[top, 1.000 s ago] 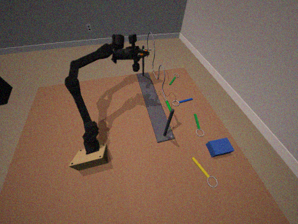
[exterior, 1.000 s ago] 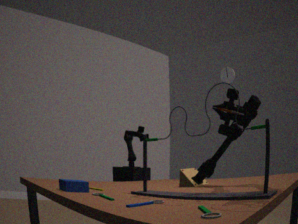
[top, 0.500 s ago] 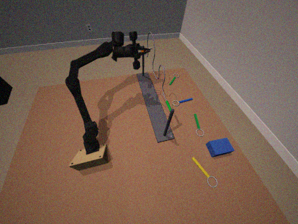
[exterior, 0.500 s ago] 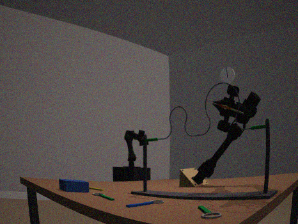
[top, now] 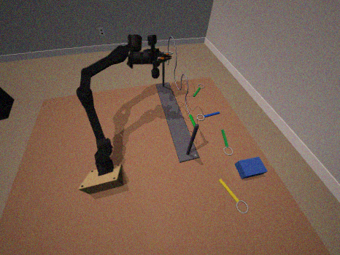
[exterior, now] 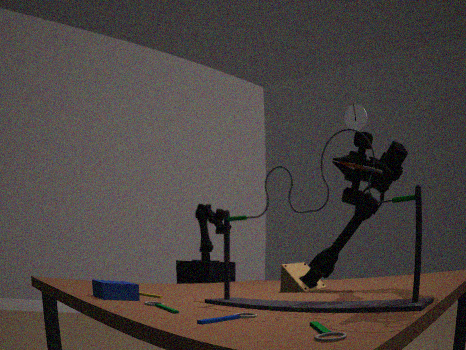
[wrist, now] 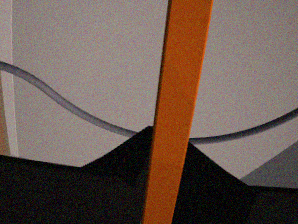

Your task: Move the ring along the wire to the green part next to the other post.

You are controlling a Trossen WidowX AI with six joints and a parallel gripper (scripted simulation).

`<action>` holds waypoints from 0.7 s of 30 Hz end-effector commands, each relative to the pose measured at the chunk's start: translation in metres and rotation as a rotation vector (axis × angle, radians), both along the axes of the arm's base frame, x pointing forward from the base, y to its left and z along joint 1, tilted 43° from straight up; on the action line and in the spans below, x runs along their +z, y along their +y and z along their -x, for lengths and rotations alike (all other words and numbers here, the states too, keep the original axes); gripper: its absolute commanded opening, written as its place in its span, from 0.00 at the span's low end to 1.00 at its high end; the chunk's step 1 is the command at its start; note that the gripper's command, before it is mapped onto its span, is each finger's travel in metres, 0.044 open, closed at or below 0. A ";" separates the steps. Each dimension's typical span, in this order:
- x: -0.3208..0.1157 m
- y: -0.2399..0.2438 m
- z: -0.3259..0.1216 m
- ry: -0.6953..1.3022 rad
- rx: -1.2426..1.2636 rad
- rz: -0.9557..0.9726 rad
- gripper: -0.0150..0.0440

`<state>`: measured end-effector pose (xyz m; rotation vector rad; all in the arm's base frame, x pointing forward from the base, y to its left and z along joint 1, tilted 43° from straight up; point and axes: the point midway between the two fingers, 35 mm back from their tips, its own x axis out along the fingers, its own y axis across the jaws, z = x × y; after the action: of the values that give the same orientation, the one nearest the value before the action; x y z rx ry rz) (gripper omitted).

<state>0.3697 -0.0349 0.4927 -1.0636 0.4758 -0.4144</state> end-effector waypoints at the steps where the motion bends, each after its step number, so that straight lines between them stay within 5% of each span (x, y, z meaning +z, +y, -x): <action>1: 0.002 0.001 0.000 -0.017 0.002 -0.048 0.00; 21: -0.005 0.005 -0.001 -0.056 0.005 -0.278 0.00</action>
<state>0.3708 -0.0307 0.4863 -0.8315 0.4743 -0.3674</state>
